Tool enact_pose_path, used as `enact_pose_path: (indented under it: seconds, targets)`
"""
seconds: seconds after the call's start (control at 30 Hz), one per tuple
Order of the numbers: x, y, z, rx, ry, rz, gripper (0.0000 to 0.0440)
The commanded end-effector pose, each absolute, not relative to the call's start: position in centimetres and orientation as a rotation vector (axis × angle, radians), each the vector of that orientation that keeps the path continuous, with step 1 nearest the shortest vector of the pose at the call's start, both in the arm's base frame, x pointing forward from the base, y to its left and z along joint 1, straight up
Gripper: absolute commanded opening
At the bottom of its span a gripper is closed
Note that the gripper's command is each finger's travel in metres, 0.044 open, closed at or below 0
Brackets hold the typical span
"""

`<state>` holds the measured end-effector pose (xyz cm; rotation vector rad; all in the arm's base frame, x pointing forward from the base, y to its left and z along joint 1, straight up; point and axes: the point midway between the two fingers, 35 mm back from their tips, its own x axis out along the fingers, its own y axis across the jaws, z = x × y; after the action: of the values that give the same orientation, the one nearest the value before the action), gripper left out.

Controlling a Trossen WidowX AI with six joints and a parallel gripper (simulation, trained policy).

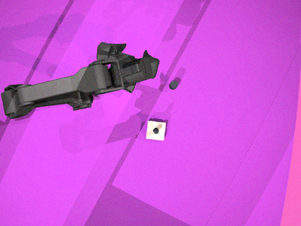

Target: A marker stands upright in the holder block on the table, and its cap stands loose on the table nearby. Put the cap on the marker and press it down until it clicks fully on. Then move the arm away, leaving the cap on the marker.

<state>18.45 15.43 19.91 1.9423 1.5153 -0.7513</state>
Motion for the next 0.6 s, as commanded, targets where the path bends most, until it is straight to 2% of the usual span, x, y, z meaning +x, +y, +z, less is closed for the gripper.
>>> enact_pose_path:
  seconds: [0.0,0.57]
  targets:
    - [19.0,15.2,19.9,1.924,1.502,-0.784,0.0326]
    - [21.5,14.1,19.4,1.838,1.459,-0.952,0.0326]
